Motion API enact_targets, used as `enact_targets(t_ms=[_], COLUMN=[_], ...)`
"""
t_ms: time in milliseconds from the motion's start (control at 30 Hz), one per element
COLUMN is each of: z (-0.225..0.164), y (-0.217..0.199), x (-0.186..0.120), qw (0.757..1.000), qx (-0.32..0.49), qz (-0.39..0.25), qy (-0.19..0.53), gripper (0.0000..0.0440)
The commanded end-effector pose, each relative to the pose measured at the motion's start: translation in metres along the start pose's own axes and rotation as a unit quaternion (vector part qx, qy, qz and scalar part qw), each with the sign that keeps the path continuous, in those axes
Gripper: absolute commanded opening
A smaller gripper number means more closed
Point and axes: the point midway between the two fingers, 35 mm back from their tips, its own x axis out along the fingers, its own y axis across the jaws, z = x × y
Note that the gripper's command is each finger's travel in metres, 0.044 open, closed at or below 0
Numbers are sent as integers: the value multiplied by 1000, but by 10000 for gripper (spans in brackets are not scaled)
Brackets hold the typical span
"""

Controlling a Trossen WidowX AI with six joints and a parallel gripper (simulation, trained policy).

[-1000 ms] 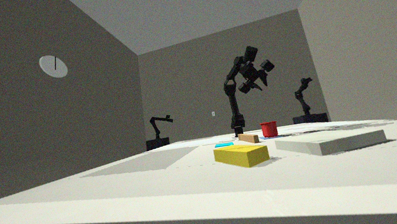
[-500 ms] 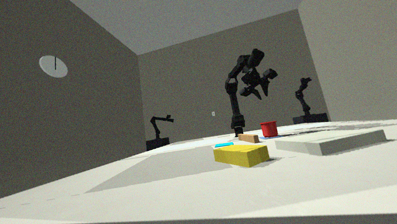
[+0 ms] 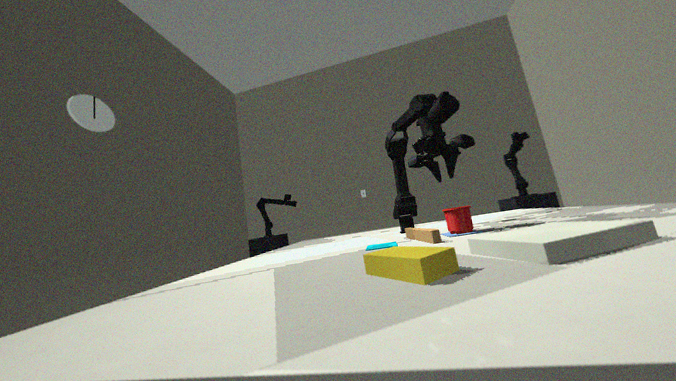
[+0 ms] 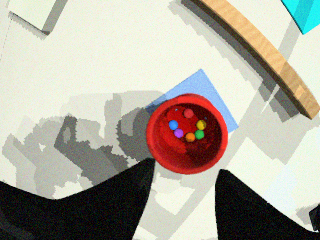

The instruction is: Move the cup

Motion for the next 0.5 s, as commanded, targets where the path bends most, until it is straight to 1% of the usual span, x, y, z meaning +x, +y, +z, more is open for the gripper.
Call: enact_targets(t_ms=[0, 467], z=[-1, -5], y=[-4, -14], x=[7, 41], qw=[1000, 996], qx=[6, 23], qz=[-21, -81], qy=[5, 15], gripper=[159, 170])
